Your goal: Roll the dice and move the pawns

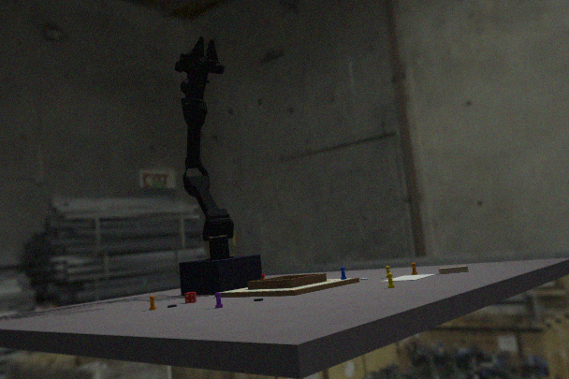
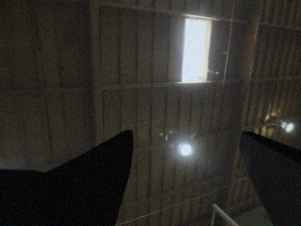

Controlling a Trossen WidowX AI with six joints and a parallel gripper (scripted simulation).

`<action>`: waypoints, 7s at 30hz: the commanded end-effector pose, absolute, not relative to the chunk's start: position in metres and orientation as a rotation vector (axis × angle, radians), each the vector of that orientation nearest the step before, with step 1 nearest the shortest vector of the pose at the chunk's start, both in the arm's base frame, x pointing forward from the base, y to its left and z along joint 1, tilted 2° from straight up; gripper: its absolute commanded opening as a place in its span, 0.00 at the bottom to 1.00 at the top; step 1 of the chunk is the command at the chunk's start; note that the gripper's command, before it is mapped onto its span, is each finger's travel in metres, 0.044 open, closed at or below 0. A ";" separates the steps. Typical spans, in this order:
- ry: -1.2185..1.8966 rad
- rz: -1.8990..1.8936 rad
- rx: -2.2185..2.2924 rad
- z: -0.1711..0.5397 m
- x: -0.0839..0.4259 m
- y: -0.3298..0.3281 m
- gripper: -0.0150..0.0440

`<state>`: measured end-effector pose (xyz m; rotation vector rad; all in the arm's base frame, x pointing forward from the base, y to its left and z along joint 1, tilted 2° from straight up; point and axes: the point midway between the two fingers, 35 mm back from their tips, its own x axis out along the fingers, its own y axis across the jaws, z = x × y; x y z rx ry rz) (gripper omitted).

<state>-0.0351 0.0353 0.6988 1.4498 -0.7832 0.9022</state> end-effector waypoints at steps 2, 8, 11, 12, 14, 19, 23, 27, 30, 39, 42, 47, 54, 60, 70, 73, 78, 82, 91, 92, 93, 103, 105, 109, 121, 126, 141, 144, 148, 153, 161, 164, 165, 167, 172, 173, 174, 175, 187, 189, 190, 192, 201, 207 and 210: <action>-0.787 0.621 1.317 0.686 0.032 0.013 0.72; -0.709 0.250 1.083 0.651 0.122 -0.025 0.72; -0.634 0.082 0.952 0.627 0.163 -0.048 0.72; -0.604 0.030 0.907 0.617 0.176 -0.055 0.72; -0.538 -0.069 0.815 0.597 0.201 -0.071 0.72; -0.340 -0.278 0.589 0.539 0.250 -0.111 0.72; -0.162 -0.404 0.430 0.487 0.275 -0.142 0.72; 0.025 -0.480 0.266 0.436 0.294 -0.169 0.72; 0.191 -0.513 0.130 0.392 0.304 -0.189 0.72; 0.719 -0.437 -0.243 0.252 0.303 -0.234 0.72; 0.877 -0.363 -0.326 0.208 0.292 -0.243 0.72; 1.123 -0.165 -0.463 0.138 0.265 -0.248 0.72; 1.373 0.283 -0.653 0.050 0.217 -0.233 0.72; 1.433 0.638 -0.737 0.006 0.182 -0.213 0.72; 1.434 0.648 -0.739 0.005 0.181 -0.215 0.72; 1.434 0.648 -0.738 0.000 0.181 -0.215 0.72; 1.434 0.648 -0.738 -0.010 0.182 -0.216 0.72; 1.434 0.648 -0.738 -0.014 0.182 -0.216 0.72; 1.434 0.649 -0.738 -0.029 0.183 -0.217 0.72; 1.434 0.649 -0.738 -0.030 0.183 -0.217 0.72; 1.434 0.649 -0.738 -0.032 0.183 -0.217 0.72; 1.434 0.649 -0.738 -0.042 0.183 -0.217 0.63; 1.434 0.649 -0.738 -0.042 0.183 -0.217 0.54; 1.434 0.649 -0.738 -0.042 0.183 -0.217 0.43; 1.437 0.612 -0.731 -0.016 0.190 -0.221 0.25; 1.435 0.624 -0.734 0.017 0.192 -0.220 0.25; 1.434 0.636 -0.725 0.080 0.192 -0.203 0.25; 1.437 0.611 -0.697 0.078 0.202 -0.193 0.25; 1.441 0.579 -0.659 0.075 0.215 -0.178 0.25; 1.449 0.540 -0.615 0.072 0.229 -0.159 0.25; 1.462 0.477 -0.538 0.066 0.247 -0.126 0.25; 1.468 0.451 -0.506 0.064 0.253 -0.113 0.25; 1.469 0.442 -0.496 0.063 0.255 -0.109 0.25; 1.473 0.425 -0.474 0.061 0.259 -0.100 0.25; 1.483 0.378 -0.422 0.057 0.266 -0.078 0.25; 1.485 0.368 -0.412 0.056 0.267 -0.074 0.25; 1.487 0.359 -0.402 0.055 0.268 -0.069 0.25; 1.489 0.349 -0.392 0.055 0.269 -0.065 0.25; 1.507 0.233 -0.270 0.045 0.275 -0.011 0.25; 1.509 0.213 -0.250 0.044 0.275 -0.002 0.25; 1.510 0.203 -0.239 0.043 0.275 0.003 0.25; 1.512 0.184 -0.219 0.042 0.274 0.012 0.25; 1.516 0.110 -0.144 0.036 0.270 0.045 0.25; 1.432 0.116 -0.136 0.031 0.273 0.045 0.25; 1.331 0.123 -0.127 0.028 0.276 0.046 0.25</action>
